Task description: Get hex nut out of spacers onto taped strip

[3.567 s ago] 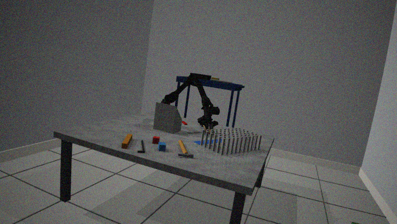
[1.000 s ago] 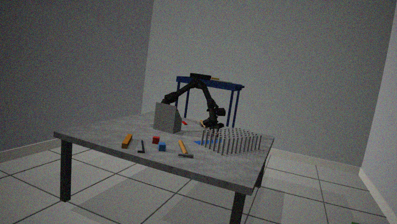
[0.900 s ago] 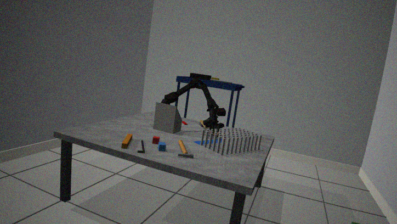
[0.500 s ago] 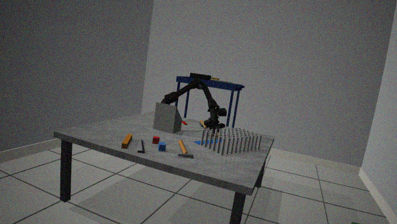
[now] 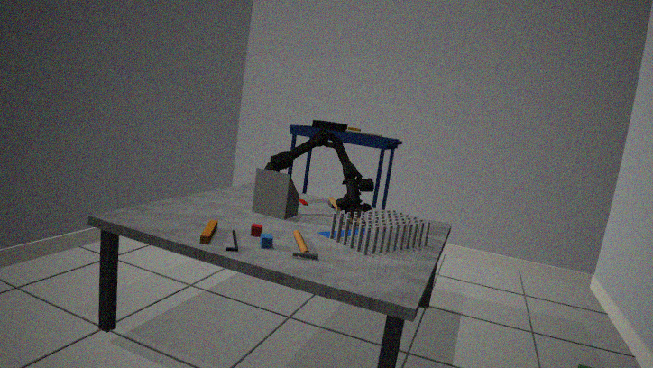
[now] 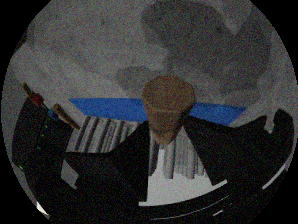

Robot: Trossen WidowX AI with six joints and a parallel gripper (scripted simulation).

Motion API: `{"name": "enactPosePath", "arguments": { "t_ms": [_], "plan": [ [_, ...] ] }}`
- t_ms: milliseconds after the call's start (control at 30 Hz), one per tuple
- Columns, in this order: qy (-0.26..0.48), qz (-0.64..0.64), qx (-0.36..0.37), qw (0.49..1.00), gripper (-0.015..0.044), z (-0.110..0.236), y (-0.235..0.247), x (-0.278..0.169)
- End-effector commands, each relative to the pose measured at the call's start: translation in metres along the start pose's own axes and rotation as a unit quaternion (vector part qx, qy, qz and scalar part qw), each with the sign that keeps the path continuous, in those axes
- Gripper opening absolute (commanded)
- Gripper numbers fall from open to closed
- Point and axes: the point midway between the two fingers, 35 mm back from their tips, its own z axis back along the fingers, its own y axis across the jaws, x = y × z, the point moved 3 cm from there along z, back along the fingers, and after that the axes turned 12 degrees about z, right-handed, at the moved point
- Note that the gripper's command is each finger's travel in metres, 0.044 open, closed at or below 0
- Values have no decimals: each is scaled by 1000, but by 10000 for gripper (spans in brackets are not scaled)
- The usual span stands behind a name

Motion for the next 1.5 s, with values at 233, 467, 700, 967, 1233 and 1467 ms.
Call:
{"name": "enactPosePath", "arguments": {
  "t_ms": [233, 467, 700, 967, 1233, 1467],
  "plan": [
    [0, 0, 0, 1000, 0, -9, -3, 5],
    [0, -1, 1, 1000, 0, -14, -3, 7],
    [-1, -2, 1, 1000, 0, -16, -2, 7],
    [-3, -2, 1, 1000, 0, -19, -1, 6],
    [-4, -1, 0, 1000, 0, -21, 0, 5],
    [-4, 0, -1, 1000, 0, -23, 2, 3]
  ]
}}
